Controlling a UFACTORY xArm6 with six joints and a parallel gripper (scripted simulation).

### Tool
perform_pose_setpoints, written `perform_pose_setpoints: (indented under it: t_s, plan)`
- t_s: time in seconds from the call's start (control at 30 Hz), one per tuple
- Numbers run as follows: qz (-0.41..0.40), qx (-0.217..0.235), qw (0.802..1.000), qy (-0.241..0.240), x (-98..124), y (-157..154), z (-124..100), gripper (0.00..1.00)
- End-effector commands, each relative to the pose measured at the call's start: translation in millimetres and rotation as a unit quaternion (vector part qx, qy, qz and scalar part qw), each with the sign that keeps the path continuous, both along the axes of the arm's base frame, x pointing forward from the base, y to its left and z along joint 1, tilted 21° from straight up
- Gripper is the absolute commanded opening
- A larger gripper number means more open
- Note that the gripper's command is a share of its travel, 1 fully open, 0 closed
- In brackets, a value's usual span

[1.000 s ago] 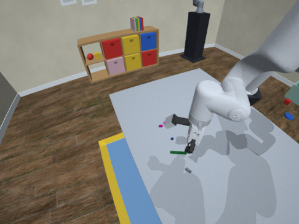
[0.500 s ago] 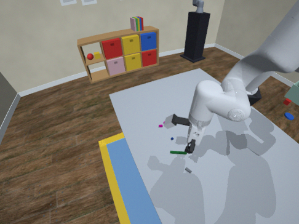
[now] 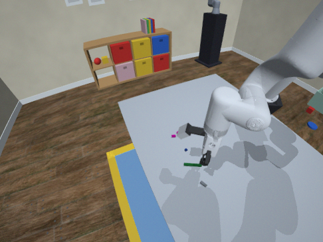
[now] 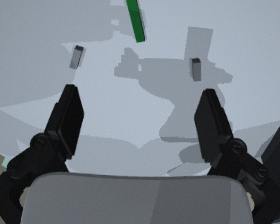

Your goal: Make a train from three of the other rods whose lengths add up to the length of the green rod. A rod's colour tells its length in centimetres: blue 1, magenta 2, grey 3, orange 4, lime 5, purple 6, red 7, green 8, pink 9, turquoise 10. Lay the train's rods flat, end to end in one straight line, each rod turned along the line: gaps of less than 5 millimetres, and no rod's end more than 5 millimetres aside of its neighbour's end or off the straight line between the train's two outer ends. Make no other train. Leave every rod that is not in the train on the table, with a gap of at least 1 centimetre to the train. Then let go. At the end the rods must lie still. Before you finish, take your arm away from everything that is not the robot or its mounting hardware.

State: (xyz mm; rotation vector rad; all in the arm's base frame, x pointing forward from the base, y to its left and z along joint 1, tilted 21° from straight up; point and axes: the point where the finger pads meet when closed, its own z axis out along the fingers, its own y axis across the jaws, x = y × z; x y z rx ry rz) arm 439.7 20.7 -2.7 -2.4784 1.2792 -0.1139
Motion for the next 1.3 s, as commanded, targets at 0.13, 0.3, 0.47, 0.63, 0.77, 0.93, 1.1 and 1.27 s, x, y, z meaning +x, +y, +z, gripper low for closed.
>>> perform_pose_setpoints:
  t_s: [0.13, 0.3, 0.47, 0.63, 0.77, 0.93, 1.1, 1.27]
  plan:
    - [0.000, 0.000, 1.000, -0.001, 1.1, -0.3, 1.0, 1.00]
    - [0.000, 0.000, 1.000, -0.001, 1.1, -0.3, 1.0, 1.00]
    - [0.000, 0.000, 1.000, -0.001, 1.1, -0.3, 1.0, 1.00]
    - [0.000, 0.000, 1.000, -0.001, 1.1, -0.3, 1.0, 1.00]
    - [0.000, 0.000, 1.000, -0.001, 1.1, -0.3, 1.0, 1.00]
    - [0.000, 0.000, 1.000, -0.001, 1.1, -0.3, 1.0, 1.00]
    - [0.000, 0.000, 1.000, -0.001, 1.1, -0.3, 1.0, 1.00]
    - [-0.012, 0.002, 1.000, 0.002, 1.4, -2.5, 0.1, 1.00]
